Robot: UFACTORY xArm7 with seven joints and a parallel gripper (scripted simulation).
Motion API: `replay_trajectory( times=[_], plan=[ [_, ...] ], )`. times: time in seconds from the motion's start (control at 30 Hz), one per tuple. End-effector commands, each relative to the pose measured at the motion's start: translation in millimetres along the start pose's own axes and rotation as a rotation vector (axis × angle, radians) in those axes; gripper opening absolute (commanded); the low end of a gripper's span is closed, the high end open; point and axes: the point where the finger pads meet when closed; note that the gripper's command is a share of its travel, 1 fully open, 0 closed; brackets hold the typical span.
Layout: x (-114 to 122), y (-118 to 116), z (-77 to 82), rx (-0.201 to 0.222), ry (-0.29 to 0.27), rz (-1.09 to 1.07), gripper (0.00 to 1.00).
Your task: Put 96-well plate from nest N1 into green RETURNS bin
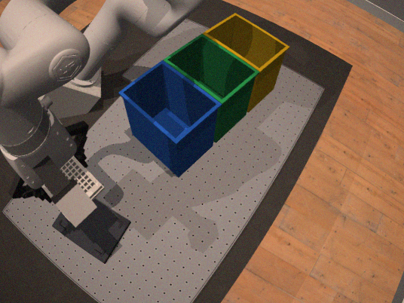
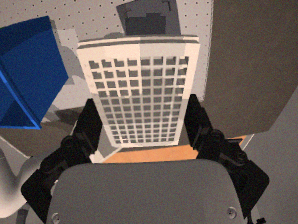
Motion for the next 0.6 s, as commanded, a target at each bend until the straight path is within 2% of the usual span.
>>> replay_trajectory(
  times=[0.0,0.13,0.57],
  plan=[
    [-2,-14,1.9,0.01,-0.003,-0.036,0.0],
    [-2,-20,1.6,0.01,-0.003,-0.036,0.0],
    [-6,-64,0.3,0.009,-0.002,-0.036,0.0]
  ],
)
Point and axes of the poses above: the point where the finger pads meet when closed, its own z axis back along the fingers, its own y axis across the jaws, x = y × z, and after that the axes turned 6 degrees about z, right-handed
